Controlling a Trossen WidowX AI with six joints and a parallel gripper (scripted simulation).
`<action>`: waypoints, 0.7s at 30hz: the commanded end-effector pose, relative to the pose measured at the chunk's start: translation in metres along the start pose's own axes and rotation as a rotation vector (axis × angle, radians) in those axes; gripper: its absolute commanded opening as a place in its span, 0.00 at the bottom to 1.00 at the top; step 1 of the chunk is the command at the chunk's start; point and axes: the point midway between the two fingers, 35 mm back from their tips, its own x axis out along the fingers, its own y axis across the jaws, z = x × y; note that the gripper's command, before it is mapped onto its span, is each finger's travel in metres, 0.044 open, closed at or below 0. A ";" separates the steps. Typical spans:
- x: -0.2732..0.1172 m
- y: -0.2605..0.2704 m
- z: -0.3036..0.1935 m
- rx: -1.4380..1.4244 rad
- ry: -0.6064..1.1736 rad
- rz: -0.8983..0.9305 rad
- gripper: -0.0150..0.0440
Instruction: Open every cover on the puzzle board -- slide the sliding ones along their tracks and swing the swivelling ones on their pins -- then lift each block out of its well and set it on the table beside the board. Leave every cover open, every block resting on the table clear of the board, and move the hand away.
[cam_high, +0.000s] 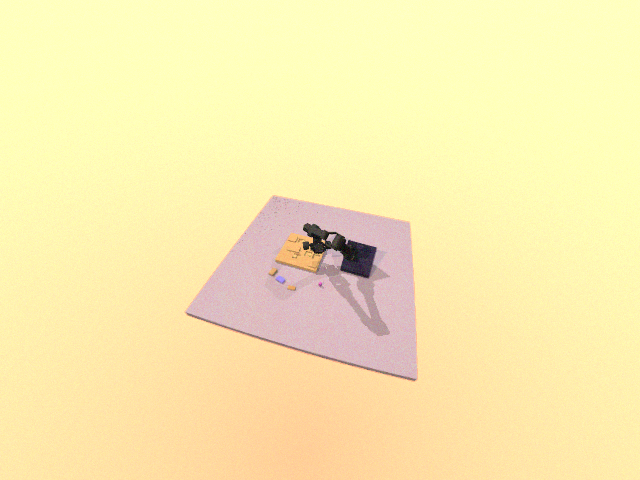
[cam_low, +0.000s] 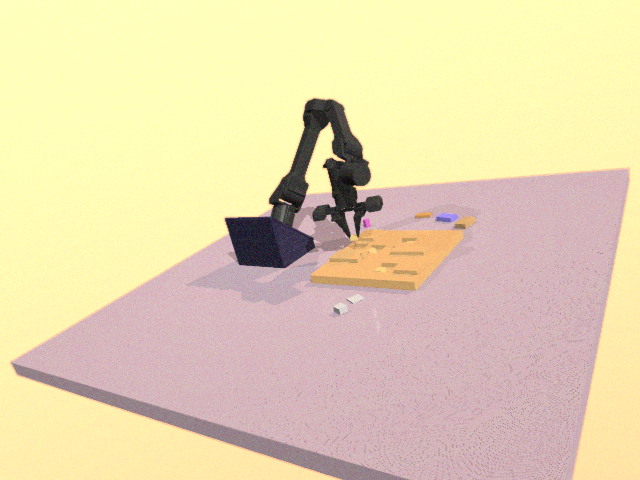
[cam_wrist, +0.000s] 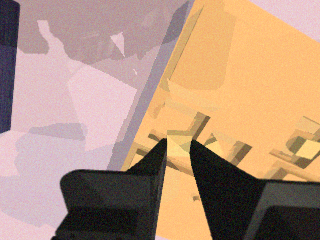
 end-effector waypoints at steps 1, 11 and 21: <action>-0.006 -0.001 0.000 -0.006 0.006 -0.002 0.39; -0.026 -0.001 -0.001 -0.006 0.008 -0.001 0.39; -0.052 0.000 0.000 -0.005 0.007 -0.001 0.39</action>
